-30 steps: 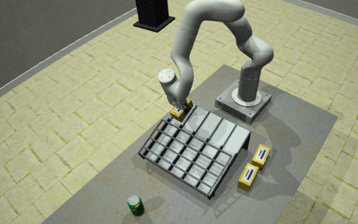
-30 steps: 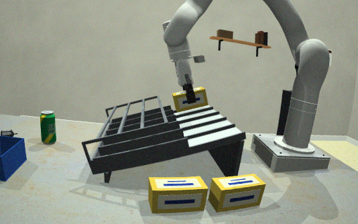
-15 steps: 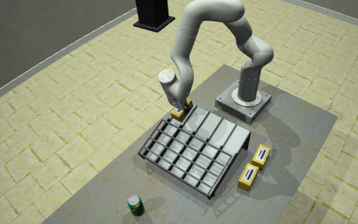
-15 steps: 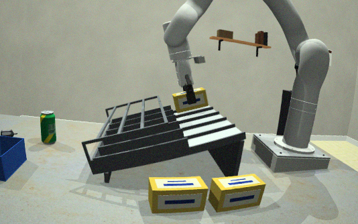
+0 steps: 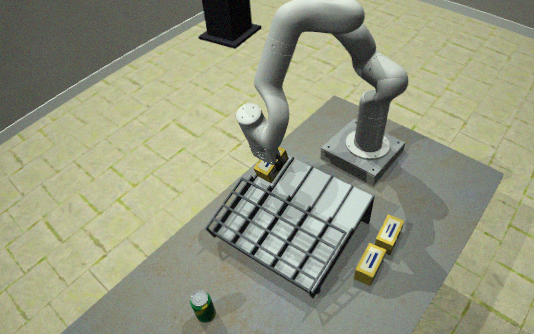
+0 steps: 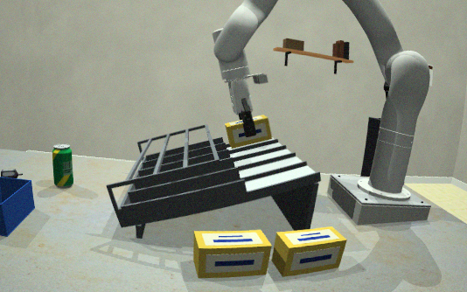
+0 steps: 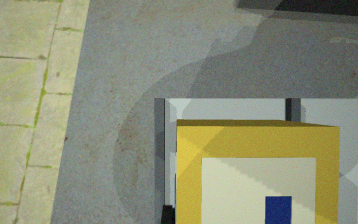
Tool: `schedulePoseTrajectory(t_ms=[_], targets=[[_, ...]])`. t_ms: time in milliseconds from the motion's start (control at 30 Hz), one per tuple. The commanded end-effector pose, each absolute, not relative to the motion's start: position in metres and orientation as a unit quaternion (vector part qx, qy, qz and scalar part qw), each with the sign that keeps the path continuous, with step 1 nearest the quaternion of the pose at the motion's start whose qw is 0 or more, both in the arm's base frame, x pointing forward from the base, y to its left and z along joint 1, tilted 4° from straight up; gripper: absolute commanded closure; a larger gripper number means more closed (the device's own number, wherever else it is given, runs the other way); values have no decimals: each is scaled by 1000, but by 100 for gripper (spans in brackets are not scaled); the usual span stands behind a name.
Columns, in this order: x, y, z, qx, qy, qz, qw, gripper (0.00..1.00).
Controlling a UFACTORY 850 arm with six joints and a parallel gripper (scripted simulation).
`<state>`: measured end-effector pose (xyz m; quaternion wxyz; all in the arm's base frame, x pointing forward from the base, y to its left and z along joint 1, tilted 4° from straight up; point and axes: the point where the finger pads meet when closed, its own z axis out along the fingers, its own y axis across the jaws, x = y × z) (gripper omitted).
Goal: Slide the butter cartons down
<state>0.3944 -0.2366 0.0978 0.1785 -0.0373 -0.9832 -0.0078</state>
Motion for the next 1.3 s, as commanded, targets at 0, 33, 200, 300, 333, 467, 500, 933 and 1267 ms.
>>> schedulePoseTrajectory(t_ms=[0,33,200,300,333,467,500,933,1267], targets=[[395,-237,99,-37,-983,-7,178,100],[395,-237,99,-37,-983,-7,178,100],[395,-237,96,-37,-983,-7,178,100],[395,-237,96,-37,-983,-7,178,100],[395,-237,96,-37,-983,-7,178,100],[395,-237,96,-37,-983,-7,178,100],[395,-237,96,-37,-983,-7,178,100],[393,-237,94,-37,-983,-7,178,100],[392,-237,92,-37,-983,-7,178,100]])
